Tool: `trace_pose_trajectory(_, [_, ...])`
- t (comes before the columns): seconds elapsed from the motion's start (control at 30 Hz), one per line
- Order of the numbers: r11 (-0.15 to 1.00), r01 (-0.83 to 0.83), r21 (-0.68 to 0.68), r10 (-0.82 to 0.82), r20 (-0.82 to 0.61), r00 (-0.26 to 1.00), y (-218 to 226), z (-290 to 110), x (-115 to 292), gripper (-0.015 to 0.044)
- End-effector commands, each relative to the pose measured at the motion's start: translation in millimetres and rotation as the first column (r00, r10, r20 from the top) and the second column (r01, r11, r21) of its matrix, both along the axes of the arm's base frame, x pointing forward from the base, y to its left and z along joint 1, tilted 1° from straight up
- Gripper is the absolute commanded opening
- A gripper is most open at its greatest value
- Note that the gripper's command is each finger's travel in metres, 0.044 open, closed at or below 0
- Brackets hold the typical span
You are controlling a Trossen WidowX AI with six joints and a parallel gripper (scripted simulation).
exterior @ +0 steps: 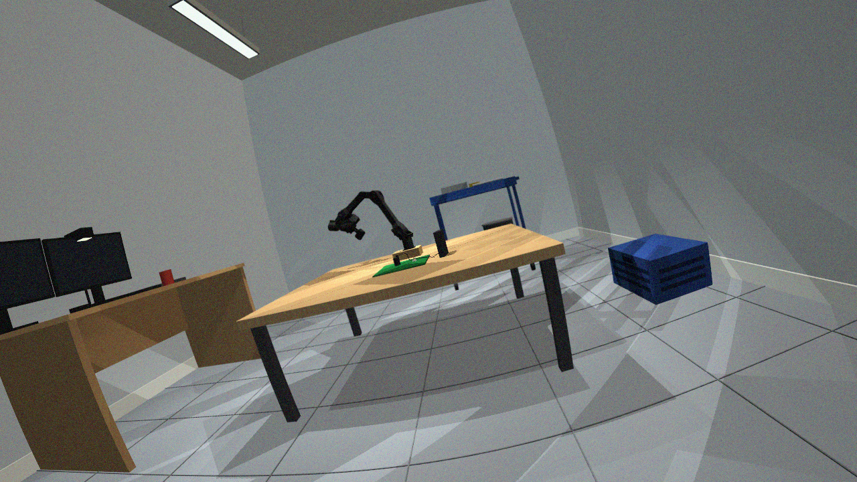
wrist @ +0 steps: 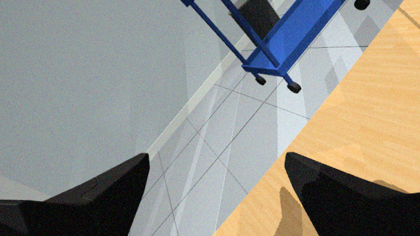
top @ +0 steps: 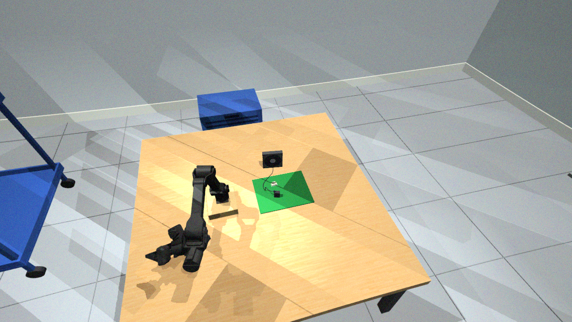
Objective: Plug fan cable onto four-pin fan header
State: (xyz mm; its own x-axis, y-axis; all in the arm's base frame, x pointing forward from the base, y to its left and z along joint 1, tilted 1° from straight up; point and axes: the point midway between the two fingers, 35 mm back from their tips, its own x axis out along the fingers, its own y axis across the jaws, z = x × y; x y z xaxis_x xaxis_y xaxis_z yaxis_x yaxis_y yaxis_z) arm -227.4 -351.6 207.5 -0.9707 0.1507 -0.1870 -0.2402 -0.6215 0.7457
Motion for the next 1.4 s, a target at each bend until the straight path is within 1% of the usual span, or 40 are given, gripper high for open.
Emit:
trace_pose_trajectory(0.0, [1.000, 0.000, 0.000, 0.000, 0.000, 1.000, 0.0, 0.0, 0.0, 0.0426])
trace_pose_trajectory(0.03, [1.000, 0.000, 0.000, 0.000, 0.000, 1.000, 0.0, 0.0, 0.0, 0.0440])
trace_pose_trajectory(0.07, [1.000, -0.007, 0.005, 0.007, 0.011, 1.000, -0.4, -2.0, 1.4, 0.0440])
trace_pose_trajectory(0.13, [0.996, -0.068, 0.057, 0.063, 0.086, 0.994, -4.1, -14.6, 13.2, 0.0440])
trace_pose_trajectory(0.2, [0.966, -0.174, 0.189, 0.147, 0.153, 0.977, -13.7, -18.7, 33.0, 0.0440])
trace_pose_trajectory(0.3, [0.865, -0.338, 0.372, 0.258, 0.249, 0.933, -26.1, -23.1, 63.5, 0.0440])
trace_pose_trajectory(0.37, [0.760, -0.442, 0.477, 0.321, 0.315, 0.893, -32.9, -25.9, 84.5, 0.0440])
trace_pose_trajectory(0.43, [0.683, -0.538, 0.493, 0.401, 0.362, 0.841, -39.3, -31.5, 114.5, 0.0440])
trace_pose_trajectory(0.5, [0.564, -0.608, 0.559, 0.443, 0.416, 0.794, -42.7, -34.0, 133.7, 0.0440])
trace_pose_trajectory(0.67, [0.208, -0.706, 0.677, 0.503, 0.545, 0.670, -46.6, -39.2, 178.6, 0.0440])
trace_pose_trajectory(0.73, [0.031, -0.714, 0.699, 0.516, 0.601, 0.611, -46.4, -41.7, 200.3, 0.0440])
trace_pose_trajectory(0.77, [-0.096, -0.704, 0.703, 0.520, 0.639, 0.567, -45.3, -43.7, 216.5, 0.0440])
trace_pose_trajectory(0.8, [-0.188, -0.688, 0.701, 0.519, 0.665, 0.536, -44.1, -45.0, 228.2, 0.0440])
trace_pose_trajectory(0.93, [-0.430, -0.604, 0.671, 0.505, 0.733, 0.455, -38.6, -48.6, 260.4, 0.0440])
trace_pose_trajectory(1.07, [-0.650, -0.457, 0.607, 0.474, 0.794, 0.381, -29.8, -51.5, 292.9, 0.0440])
trace_pose_trajectory(1.17, [-0.780, -0.315, 0.542, 0.444, 0.832, 0.332, -21.1, -52.5, 316.4, 0.0440])
trace_pose_trajectory(1.23, [-0.845, -0.208, 0.492, 0.422, 0.854, 0.304, -14.5, -53.0, 331.6, 0.0440])
trace_pose_trajectory(1.37, [-0.924, 0.021, 0.382, 0.374, 0.890, 0.260, 0.7, -53.9, 360.5, 0.0440])
